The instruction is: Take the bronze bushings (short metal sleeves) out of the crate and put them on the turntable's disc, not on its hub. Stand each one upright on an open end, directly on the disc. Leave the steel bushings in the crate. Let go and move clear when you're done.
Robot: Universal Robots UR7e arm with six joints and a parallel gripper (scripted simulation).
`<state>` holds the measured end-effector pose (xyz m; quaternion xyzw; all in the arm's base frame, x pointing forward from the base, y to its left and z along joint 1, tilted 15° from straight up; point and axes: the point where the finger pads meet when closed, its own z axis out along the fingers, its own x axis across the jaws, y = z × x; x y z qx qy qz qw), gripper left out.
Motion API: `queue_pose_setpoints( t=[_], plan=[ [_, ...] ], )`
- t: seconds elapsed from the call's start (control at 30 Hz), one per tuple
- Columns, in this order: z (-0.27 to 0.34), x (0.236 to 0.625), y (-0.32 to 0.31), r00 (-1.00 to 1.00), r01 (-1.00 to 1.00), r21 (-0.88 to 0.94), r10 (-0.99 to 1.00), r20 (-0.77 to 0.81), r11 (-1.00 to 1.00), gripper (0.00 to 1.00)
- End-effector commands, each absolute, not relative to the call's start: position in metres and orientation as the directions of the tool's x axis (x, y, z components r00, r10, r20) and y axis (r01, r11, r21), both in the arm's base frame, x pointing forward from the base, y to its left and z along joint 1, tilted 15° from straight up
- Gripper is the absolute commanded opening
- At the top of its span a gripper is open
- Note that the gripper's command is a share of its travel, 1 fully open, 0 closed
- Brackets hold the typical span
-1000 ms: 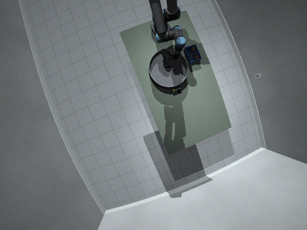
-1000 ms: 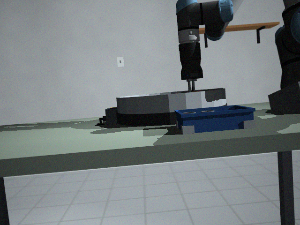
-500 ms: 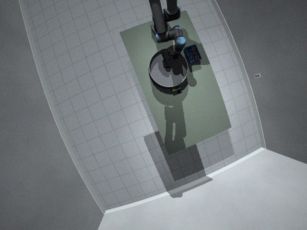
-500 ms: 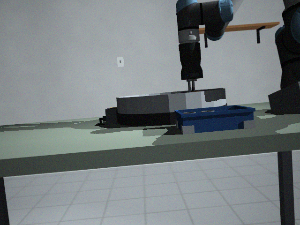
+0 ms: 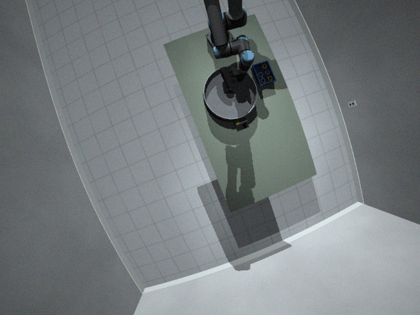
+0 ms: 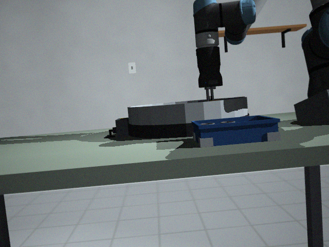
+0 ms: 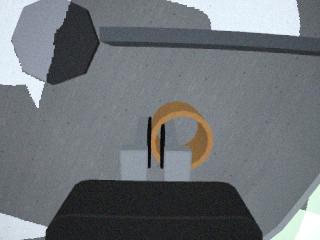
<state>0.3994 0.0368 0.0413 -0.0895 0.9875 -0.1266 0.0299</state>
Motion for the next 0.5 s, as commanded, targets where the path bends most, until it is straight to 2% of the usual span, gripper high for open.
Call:
queue_pose_setpoints(
  t=[0.0,0.47],
  plan=[
    [0.0414,0.3998,0.0367,-0.982,-0.169,-0.256,-0.185,-0.038,0.952,0.0],
    [0.0377,0.4001,0.0358,-0.982,-0.169,-0.256,-0.185,-0.038,0.952,0.0]
  ],
)
